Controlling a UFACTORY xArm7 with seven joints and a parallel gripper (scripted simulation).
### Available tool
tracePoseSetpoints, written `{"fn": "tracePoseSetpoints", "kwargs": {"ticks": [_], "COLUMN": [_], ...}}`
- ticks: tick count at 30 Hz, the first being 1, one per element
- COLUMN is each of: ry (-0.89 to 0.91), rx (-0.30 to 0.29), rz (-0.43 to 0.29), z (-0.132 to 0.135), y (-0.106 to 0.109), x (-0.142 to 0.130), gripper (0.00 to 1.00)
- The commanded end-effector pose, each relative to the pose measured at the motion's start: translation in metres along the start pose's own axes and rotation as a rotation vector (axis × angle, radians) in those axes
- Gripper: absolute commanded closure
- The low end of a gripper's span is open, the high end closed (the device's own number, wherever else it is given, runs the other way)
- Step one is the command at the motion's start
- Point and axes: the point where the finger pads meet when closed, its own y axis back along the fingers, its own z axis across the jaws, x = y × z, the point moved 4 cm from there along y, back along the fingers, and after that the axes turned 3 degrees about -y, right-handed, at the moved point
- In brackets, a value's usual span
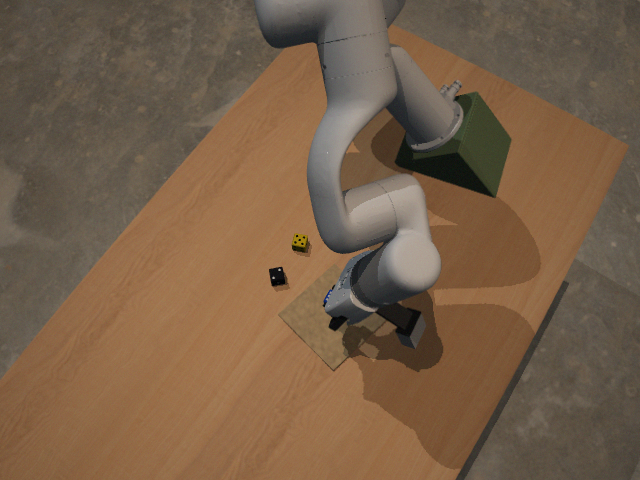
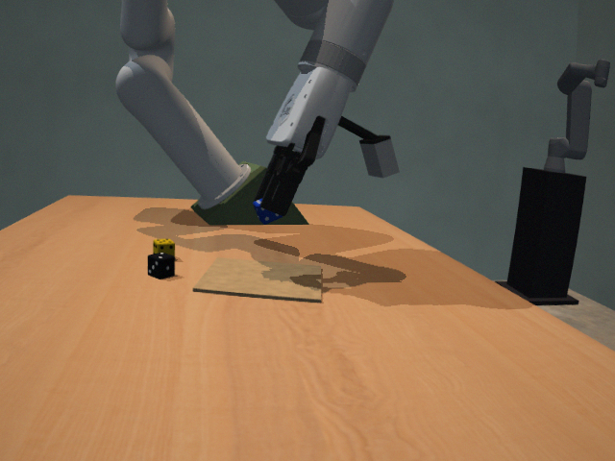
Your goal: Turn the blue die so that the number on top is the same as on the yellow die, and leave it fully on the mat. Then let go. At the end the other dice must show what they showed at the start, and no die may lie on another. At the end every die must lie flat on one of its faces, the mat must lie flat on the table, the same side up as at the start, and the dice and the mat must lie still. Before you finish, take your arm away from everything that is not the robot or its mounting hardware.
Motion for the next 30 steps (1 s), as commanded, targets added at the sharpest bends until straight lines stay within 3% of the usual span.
{"fn": "tracePoseSetpoints", "kwargs": {"ticks": [1, 5, 9, 11, 16, 22, 26, 28, 30], "ry": [0.000, 0.001, 0.003, 0.003, 0.002, 0.002, 0.006, 0.006, 0.006], "rx": [-0.004, -0.002, 0.006, 0.006, 0.010, 0.012, 0.023, 0.023, 0.025], "rz": [0.090, 0.106, 0.208, 0.208, 0.346, 0.367, 0.472, 0.472, 0.539], "z": [0.001, 0.001, 0.002, 0.002, 0.002, 0.002, 0.002, 0.002, 0.002], "y": [0.002, 0.001, 0.000, 0.000, -0.001, -0.002, -0.005, -0.005, -0.007], "x": [-0.007, -0.008, -0.013, -0.013, -0.020, -0.023, -0.028, -0.028, -0.031], "gripper": [0.79, 0.79, 0.79, 0.79, 0.79, 0.79, 0.79, 0.79, 0.79]}}
